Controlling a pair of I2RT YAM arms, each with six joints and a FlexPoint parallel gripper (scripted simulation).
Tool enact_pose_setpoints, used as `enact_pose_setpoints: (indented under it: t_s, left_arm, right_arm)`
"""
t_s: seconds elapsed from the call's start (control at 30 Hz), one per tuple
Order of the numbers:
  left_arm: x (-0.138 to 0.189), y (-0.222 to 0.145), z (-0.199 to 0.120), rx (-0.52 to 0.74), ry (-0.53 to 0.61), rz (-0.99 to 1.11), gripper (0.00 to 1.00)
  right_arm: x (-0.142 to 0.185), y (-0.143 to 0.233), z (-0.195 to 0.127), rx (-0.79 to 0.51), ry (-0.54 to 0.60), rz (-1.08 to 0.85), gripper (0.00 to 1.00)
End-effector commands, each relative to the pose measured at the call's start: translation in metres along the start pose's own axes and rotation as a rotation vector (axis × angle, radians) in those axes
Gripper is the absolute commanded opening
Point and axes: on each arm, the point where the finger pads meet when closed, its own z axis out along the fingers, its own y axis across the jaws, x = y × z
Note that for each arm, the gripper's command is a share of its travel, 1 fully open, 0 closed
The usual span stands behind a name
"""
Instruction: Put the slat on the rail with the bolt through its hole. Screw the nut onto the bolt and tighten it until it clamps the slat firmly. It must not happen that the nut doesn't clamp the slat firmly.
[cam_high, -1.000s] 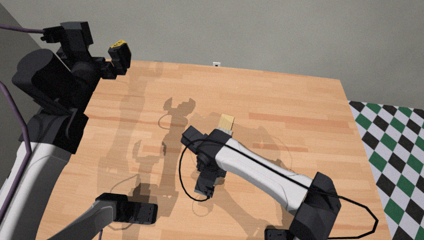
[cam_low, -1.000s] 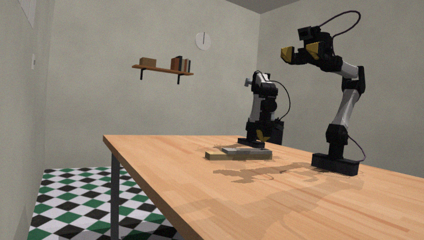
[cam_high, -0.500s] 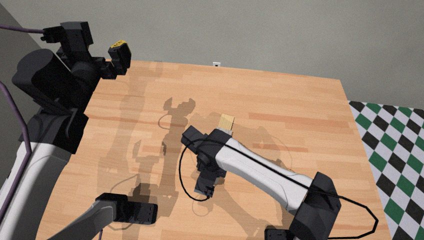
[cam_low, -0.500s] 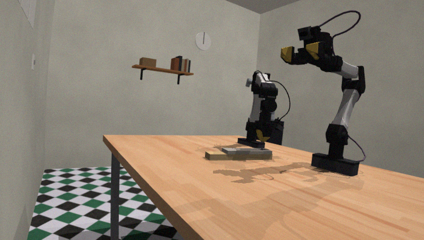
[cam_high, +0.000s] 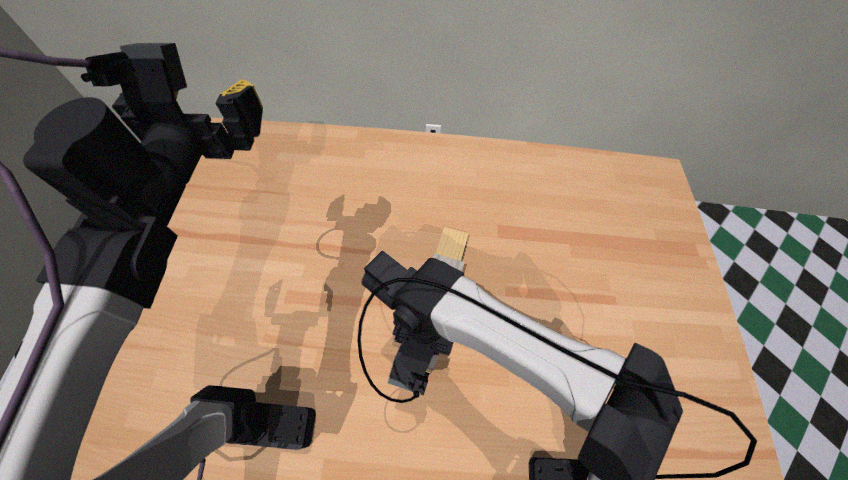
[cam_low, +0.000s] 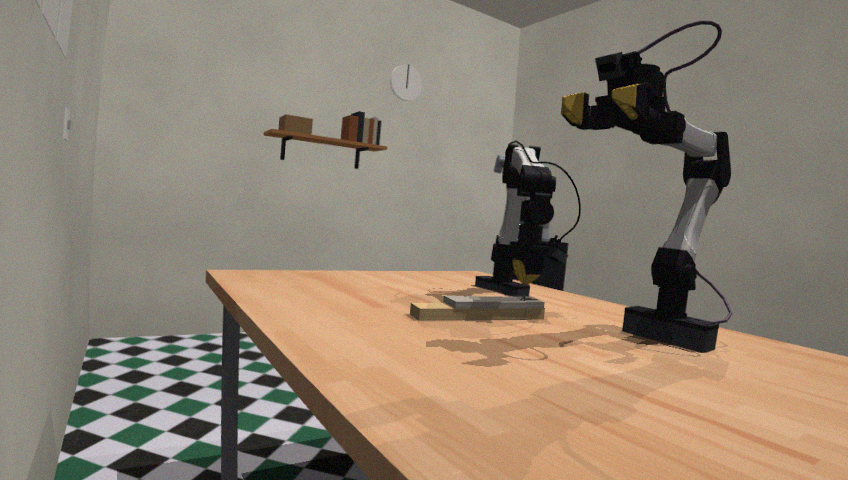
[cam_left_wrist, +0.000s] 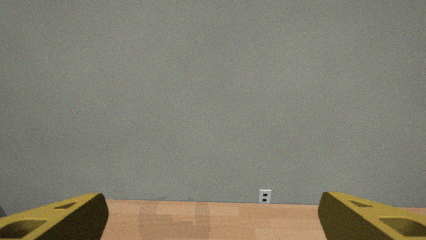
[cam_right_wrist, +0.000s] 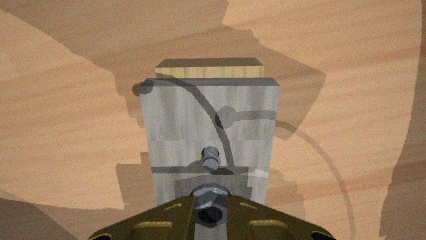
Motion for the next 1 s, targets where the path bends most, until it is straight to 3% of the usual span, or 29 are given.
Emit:
enact_pose_setpoints:
  t_s: [0.0,0.97]
  left_arm:
    - [-0.001,-0.001,-0.001,0.006,-0.009,0.003,1.0]
    - [-0.001,-0.001,-0.001,0.006,-0.009,0.003,1.0]
  right_arm:
    - [0.001,-0.004,0.001,0.022,0.006,0.002,0.14]
    - [0.001,-0.005,0.018,0.021,0.006,0.002,0.14]
